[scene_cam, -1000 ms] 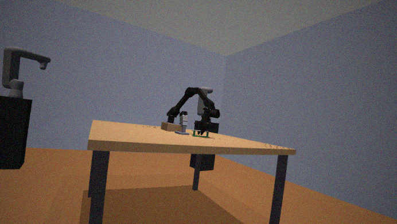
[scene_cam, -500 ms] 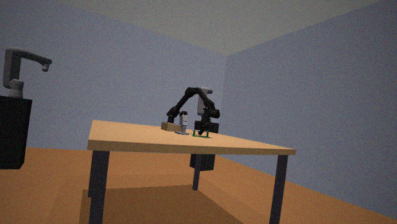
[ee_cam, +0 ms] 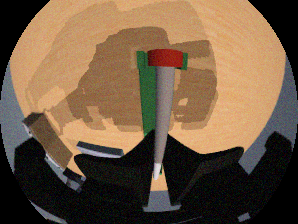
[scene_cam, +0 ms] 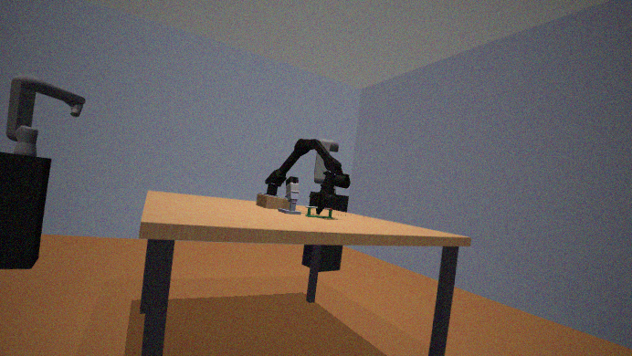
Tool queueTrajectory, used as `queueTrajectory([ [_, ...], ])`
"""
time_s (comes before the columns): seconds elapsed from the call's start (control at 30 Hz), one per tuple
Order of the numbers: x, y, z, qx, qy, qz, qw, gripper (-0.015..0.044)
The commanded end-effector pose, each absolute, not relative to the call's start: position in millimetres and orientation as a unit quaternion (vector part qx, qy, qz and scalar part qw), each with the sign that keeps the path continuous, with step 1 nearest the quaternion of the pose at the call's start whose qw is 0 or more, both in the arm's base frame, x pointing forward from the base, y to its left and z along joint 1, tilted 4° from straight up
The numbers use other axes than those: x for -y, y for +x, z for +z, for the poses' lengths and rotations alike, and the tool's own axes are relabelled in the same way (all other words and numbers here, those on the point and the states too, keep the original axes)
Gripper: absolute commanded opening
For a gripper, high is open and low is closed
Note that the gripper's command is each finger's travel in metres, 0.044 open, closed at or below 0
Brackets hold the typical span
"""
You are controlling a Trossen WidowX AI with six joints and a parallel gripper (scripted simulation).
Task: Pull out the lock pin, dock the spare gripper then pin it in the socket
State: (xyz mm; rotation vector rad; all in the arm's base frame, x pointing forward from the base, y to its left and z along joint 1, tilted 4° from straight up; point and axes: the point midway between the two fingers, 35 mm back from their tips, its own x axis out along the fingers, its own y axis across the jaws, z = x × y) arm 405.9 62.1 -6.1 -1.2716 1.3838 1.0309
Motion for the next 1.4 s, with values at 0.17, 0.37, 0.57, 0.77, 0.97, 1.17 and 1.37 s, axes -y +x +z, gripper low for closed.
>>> queueTrajectory([
  [0.17, -60.6, 407.2, 23.3, -0.566, -0.520, 0.421, 0.481, 0.0000],
  [0.37, -58.7, 405.9, 47.0, -0.566, -0.520, 0.421, 0.481, 0.0000],
  [0.57, -57.4, 404.4, 60.8, -0.566, -0.520, 0.421, 0.481, 0.0000],
  [0.77, -57.6, 404.9, 53.7, -0.569, -0.519, 0.420, 0.481, 0.0000],
  [0.97, -57.5, 404.8, 55.2, -0.571, -0.516, 0.417, 0.484, 0.0008],
  [1.17, -62.6, 391.3, 59.9, -0.572, -0.513, 0.415, 0.488, 0.0000],
  [1.37, -67.4, 374.7, 64.9, -0.572, -0.511, 0.414, 0.489, 0.0000],
])
